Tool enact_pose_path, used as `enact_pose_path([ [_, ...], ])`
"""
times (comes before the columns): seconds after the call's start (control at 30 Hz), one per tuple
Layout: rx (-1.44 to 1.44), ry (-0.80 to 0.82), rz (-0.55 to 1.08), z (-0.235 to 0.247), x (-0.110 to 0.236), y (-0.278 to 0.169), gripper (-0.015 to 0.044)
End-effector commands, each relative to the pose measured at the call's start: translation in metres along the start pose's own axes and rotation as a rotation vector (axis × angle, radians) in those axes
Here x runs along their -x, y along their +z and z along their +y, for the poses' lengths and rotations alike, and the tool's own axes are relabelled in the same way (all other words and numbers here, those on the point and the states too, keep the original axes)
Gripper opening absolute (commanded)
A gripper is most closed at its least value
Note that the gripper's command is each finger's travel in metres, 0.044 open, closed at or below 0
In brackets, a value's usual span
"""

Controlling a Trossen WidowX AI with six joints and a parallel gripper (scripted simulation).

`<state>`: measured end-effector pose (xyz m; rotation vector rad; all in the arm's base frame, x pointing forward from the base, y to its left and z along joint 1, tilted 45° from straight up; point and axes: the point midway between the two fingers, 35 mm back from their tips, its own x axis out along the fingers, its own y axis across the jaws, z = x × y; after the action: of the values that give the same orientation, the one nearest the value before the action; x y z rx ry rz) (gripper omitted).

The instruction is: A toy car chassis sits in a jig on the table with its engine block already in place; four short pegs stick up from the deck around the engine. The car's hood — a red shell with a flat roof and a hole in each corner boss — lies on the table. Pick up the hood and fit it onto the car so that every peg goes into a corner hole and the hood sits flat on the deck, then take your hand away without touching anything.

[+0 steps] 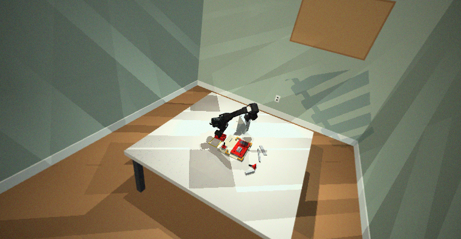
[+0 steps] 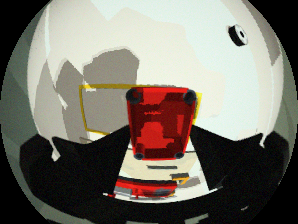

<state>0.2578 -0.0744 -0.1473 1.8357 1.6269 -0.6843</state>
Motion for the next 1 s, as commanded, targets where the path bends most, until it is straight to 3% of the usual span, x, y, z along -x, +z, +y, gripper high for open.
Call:
enact_pose_path([
  [0.0, 0.007, 0.001, -0.007, 0.001, 0.010, 0.001, 0.0039],
  [0.07, 0.007, 0.001, -0.007, 0.001, 0.016, 0.001, 0.0000],
  [0.63, 0.006, 0.000, -0.010, 0.001, 0.076, 0.001, 0.0000],
  [0.97, 0.006, -0.014, -0.011, -0.013, 0.074, 0.004, 0.0000],
])
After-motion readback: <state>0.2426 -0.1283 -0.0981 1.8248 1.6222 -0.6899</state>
